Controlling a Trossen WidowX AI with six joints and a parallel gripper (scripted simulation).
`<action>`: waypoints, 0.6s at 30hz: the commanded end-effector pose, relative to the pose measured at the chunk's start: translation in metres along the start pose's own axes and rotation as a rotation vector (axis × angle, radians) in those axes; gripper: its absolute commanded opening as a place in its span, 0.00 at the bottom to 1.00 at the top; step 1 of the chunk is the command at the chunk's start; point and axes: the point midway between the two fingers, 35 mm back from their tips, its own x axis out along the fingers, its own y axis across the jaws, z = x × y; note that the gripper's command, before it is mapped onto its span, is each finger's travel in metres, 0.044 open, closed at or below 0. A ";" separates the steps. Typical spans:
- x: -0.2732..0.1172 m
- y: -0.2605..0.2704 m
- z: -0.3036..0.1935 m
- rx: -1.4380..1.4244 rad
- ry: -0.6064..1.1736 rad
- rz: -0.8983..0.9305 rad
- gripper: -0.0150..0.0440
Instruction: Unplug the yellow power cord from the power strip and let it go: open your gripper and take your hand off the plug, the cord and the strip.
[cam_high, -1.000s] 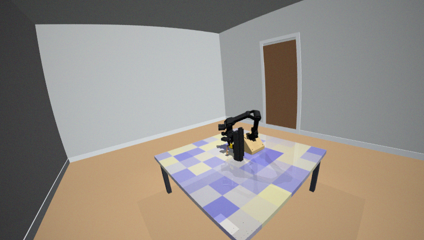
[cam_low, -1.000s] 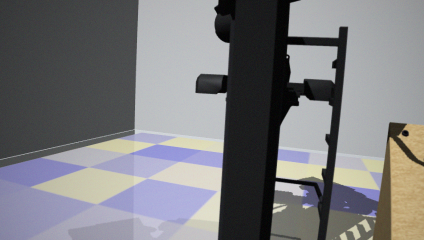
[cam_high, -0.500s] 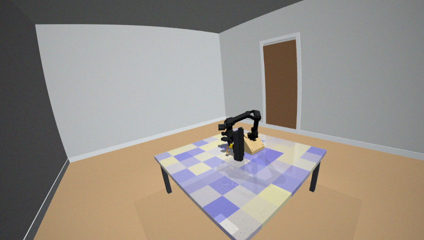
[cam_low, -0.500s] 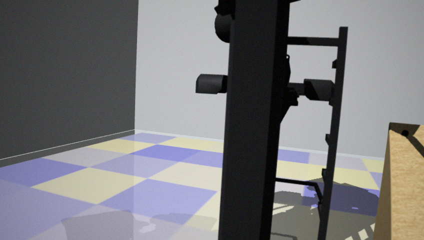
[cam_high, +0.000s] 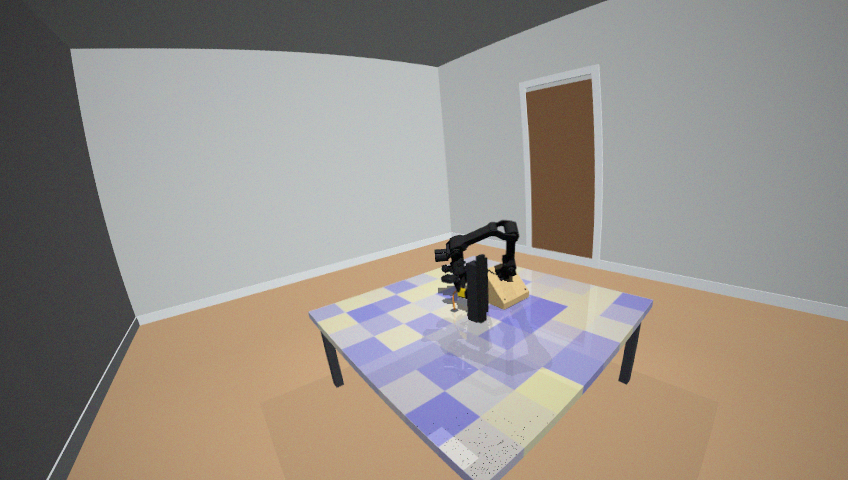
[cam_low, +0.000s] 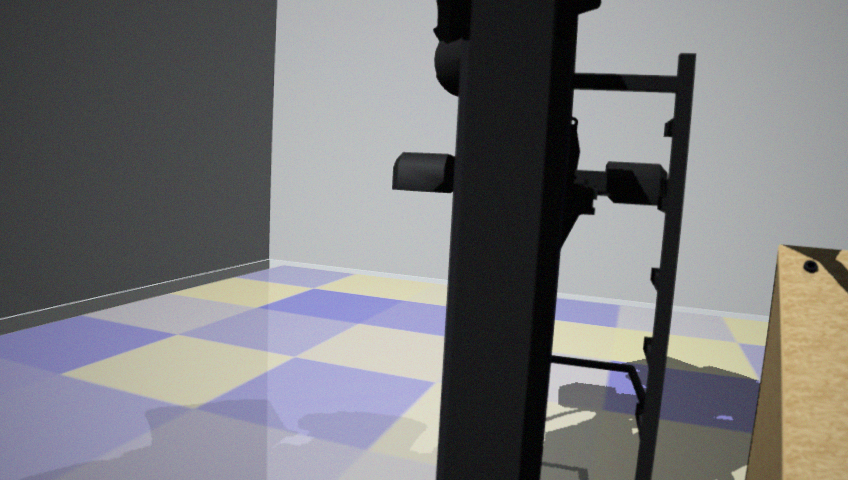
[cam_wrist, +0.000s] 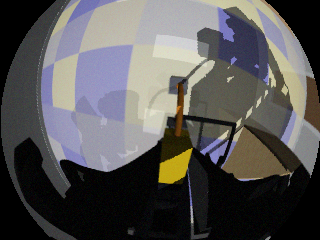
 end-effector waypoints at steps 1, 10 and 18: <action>-0.008 0.002 0.027 0.001 -0.054 0.006 0.25; -0.011 0.001 0.041 0.001 -0.055 0.007 0.25; -0.014 -0.001 0.054 0.002 -0.055 0.007 0.25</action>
